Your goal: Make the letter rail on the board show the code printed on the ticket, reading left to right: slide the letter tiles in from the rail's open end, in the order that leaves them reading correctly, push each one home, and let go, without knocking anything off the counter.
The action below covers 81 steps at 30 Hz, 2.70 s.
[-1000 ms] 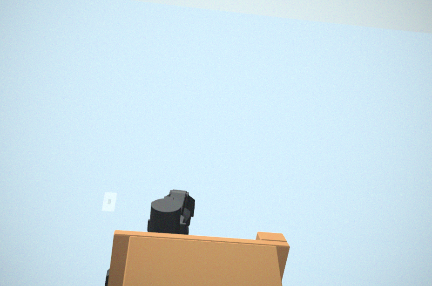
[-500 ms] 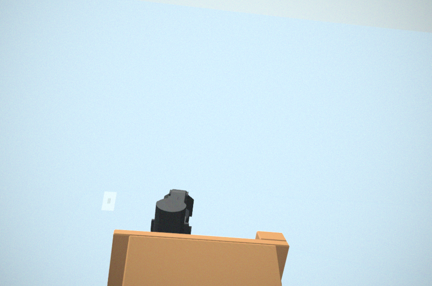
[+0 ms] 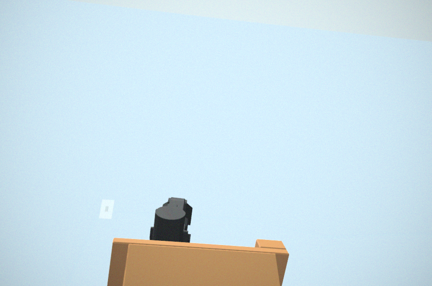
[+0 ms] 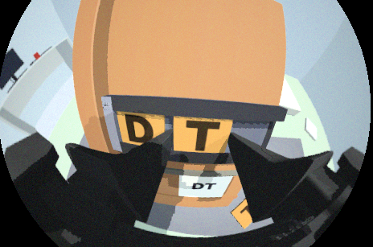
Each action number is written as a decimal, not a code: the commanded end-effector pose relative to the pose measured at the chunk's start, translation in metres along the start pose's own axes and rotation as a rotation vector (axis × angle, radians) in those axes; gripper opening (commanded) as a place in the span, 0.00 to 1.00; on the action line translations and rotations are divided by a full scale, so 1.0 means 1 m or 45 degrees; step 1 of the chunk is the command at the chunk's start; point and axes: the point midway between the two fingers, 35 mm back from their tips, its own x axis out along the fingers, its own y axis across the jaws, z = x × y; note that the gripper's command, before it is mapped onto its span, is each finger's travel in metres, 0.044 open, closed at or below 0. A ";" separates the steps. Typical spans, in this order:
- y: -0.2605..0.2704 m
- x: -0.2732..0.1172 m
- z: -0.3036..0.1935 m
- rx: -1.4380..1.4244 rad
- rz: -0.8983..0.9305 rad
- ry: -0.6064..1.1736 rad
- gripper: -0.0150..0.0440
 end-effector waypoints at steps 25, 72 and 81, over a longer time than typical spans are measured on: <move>-0.001 -0.022 -0.001 0.005 -0.002 0.000 0.75; -0.001 -0.040 -0.002 0.014 -0.005 0.006 0.44; -0.001 -0.040 -0.002 0.014 -0.005 0.006 0.25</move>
